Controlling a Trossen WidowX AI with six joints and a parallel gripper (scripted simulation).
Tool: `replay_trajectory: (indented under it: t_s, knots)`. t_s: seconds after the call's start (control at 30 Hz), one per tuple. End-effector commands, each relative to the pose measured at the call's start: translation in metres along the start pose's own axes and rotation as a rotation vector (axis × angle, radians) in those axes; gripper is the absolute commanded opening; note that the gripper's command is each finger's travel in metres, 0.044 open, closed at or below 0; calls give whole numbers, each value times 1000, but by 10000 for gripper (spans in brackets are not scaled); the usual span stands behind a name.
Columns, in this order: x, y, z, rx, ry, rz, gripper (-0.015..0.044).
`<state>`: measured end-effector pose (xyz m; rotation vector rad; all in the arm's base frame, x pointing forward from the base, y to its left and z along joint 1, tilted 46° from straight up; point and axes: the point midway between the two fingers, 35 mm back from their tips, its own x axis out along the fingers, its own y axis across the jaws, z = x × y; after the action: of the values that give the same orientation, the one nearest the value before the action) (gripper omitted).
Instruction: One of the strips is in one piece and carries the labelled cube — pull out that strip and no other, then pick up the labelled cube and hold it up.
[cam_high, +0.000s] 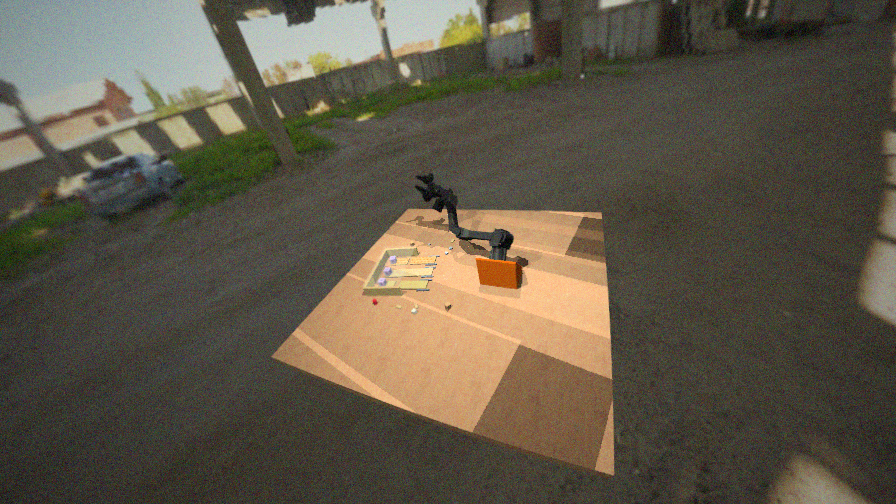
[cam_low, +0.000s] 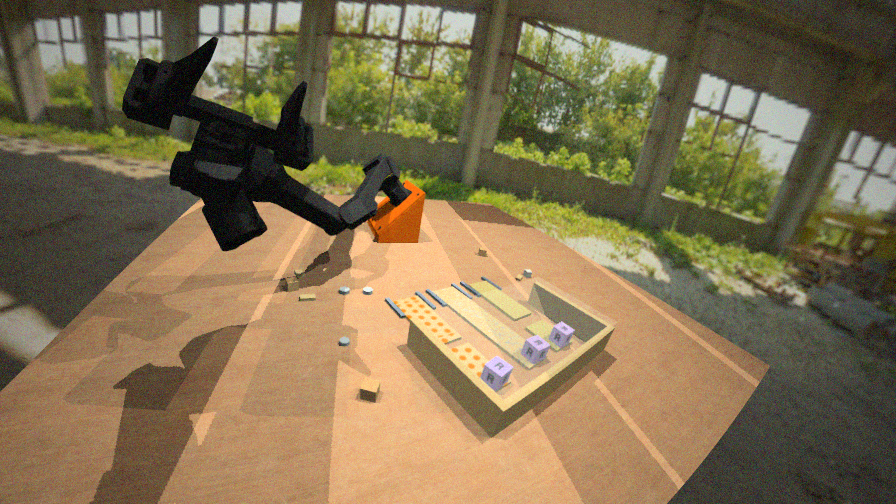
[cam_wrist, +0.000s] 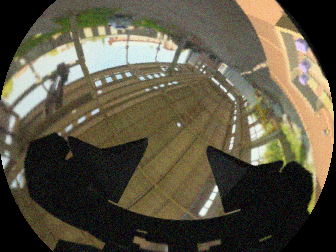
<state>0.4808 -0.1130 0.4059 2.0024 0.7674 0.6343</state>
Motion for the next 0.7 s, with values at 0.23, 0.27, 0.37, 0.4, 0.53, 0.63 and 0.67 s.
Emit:
replay_trajectory:
  t_s: [0.23,0.27,0.37,0.4,0.53,0.63,0.67]
  knots:
    - [-45,54,-55,-230,-76,132,400]
    - [-51,59,-63,-255,-85,143,400]
    - [-70,74,-92,-340,-114,178,400]
    - [-77,79,-104,-374,-126,191,400]
    - [-102,94,-155,-519,-175,242,400]
    - [-117,100,-196,-633,-214,273,400]
    - [-121,101,-210,-671,-224,281,400]
